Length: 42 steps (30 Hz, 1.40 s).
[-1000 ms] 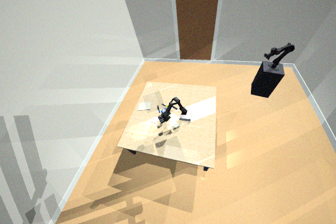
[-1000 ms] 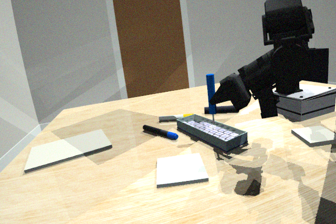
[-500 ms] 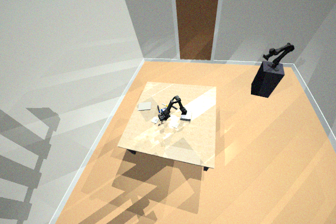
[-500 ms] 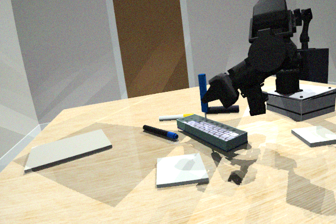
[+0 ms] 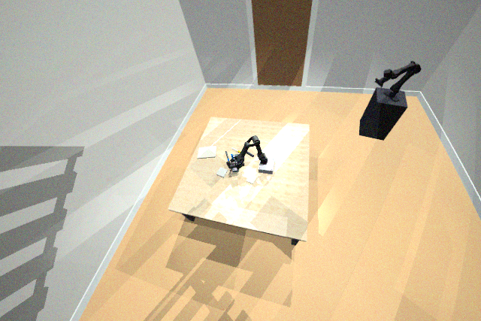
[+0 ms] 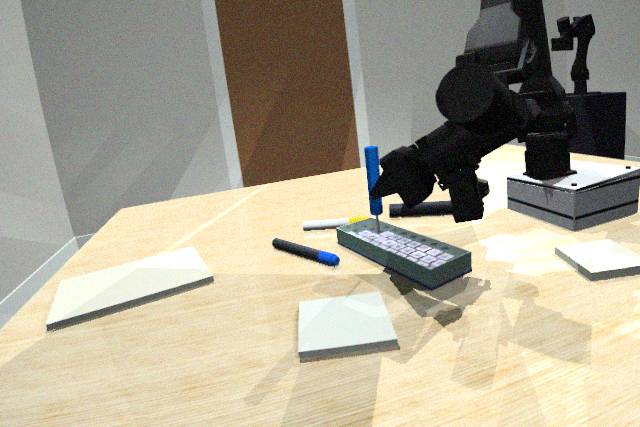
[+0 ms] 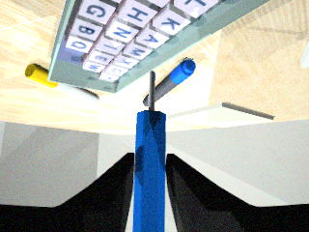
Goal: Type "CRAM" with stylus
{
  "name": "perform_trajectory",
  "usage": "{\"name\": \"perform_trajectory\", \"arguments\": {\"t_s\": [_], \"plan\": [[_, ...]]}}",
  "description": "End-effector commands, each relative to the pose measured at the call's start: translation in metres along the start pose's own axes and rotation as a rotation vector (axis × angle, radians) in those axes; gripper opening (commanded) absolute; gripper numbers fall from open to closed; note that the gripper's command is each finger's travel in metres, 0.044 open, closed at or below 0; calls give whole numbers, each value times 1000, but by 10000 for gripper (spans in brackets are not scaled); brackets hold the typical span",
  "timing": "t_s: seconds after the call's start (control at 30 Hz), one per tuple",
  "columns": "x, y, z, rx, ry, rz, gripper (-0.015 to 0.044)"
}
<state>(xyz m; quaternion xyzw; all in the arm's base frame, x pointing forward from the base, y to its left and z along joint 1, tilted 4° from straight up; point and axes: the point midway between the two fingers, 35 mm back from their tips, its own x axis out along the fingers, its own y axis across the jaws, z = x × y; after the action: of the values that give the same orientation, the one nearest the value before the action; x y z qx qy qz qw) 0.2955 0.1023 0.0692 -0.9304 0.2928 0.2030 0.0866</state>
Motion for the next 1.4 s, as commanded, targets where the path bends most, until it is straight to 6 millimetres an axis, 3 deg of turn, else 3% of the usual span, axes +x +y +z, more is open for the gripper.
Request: {"name": "perform_trajectory", "arguments": {"t_s": [0.0,0.1,0.2,0.23,1.37], "plan": [[3,1,5,-8,-3,1,0],[3,1,5,-8,-3,1,0],[3,0,7,-8,-3,1,79],[4,-1,7,-8,-3,0,81],[11,-1,20,-8,-3,1,81]]}}
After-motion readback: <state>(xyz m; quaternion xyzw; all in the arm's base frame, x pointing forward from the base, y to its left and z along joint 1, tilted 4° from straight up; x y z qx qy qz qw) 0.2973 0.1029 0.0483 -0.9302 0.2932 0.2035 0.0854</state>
